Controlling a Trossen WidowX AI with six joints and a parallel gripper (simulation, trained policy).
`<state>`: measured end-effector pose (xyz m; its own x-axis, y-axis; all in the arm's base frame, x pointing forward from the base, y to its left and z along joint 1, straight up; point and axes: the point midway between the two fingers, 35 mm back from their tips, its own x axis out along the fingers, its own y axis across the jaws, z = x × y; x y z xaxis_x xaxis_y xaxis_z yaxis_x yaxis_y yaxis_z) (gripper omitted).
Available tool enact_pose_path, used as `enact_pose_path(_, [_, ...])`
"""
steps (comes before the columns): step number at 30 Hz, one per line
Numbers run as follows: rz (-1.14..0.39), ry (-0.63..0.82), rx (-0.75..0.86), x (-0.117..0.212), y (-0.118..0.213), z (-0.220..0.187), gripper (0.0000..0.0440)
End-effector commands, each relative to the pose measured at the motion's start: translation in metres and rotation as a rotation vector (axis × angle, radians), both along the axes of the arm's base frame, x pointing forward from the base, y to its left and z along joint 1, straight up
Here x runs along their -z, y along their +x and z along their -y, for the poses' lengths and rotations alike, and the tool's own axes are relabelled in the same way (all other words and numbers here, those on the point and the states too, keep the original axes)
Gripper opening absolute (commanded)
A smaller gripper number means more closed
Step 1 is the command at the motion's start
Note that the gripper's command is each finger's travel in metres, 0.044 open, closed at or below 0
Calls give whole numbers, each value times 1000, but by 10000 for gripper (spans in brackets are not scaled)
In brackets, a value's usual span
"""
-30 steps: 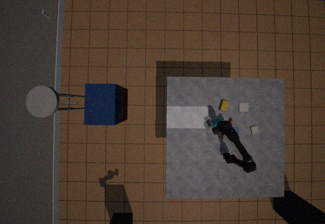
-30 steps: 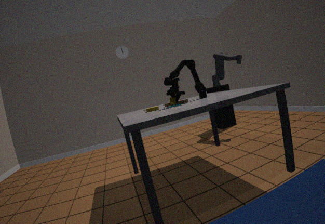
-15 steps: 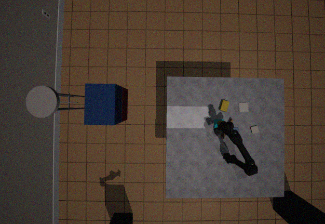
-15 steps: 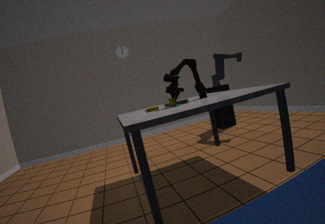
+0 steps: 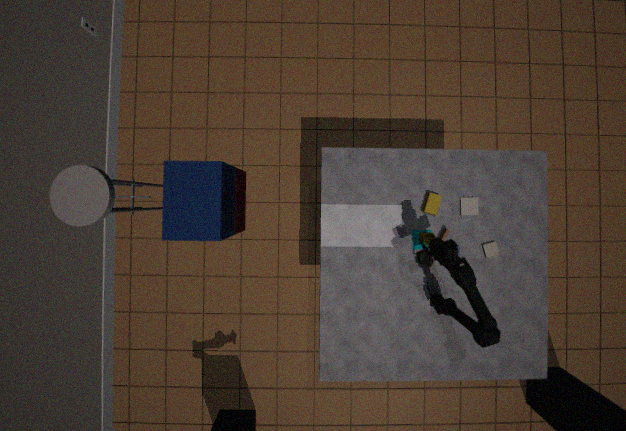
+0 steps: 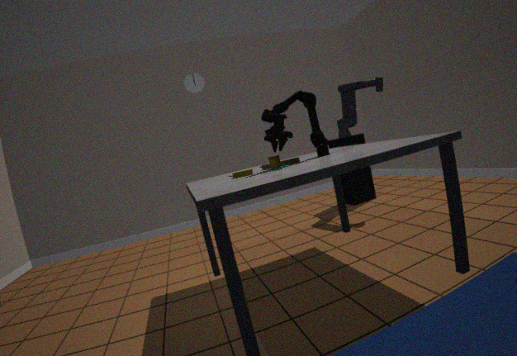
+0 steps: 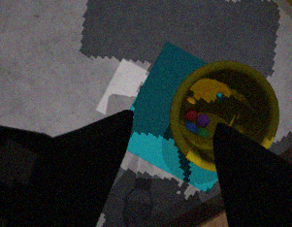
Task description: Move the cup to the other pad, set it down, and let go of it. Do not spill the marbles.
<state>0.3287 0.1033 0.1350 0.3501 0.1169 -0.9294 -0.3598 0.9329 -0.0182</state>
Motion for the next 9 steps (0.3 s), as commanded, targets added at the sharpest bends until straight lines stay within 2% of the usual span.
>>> enact_pose_path(1, [26, 18, 10, -13, 0, 1, 261])
enact_pose_path(8, [71, 38, 39, -36, 4, 7, 428])
enact_pose_path(9, [77, 41, 42, -39, 5, 8, 440])
